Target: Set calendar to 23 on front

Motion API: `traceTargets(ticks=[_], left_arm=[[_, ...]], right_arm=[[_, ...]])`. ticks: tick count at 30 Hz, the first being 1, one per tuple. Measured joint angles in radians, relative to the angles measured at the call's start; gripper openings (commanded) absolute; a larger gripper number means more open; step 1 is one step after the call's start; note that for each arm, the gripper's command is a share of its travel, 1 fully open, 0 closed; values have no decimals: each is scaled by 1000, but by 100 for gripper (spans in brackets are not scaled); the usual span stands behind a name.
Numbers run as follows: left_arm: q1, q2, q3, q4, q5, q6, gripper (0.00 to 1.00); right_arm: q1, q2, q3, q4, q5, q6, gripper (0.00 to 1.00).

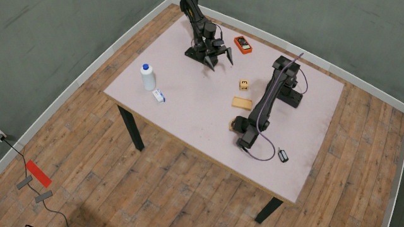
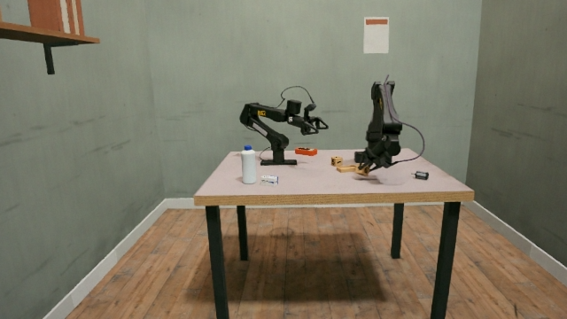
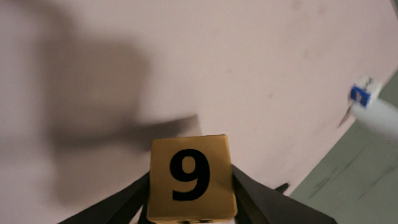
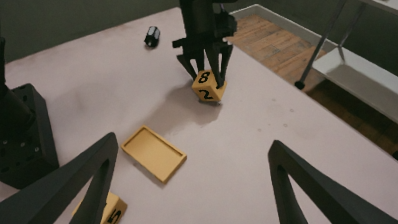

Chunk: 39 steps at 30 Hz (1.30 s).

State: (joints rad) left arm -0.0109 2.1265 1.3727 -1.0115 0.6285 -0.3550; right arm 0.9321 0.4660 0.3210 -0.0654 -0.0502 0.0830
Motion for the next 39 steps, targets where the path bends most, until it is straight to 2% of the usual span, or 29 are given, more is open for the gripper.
traceTargets(ticks=[18,39], left_arm=[[-42,71,73,-104,-62,-618,40],[-46,93,91,-113,-66,-694,40]], right_arm=[[0,0,0,0,0,0,100],[0,0,0,0,0,0,100]])
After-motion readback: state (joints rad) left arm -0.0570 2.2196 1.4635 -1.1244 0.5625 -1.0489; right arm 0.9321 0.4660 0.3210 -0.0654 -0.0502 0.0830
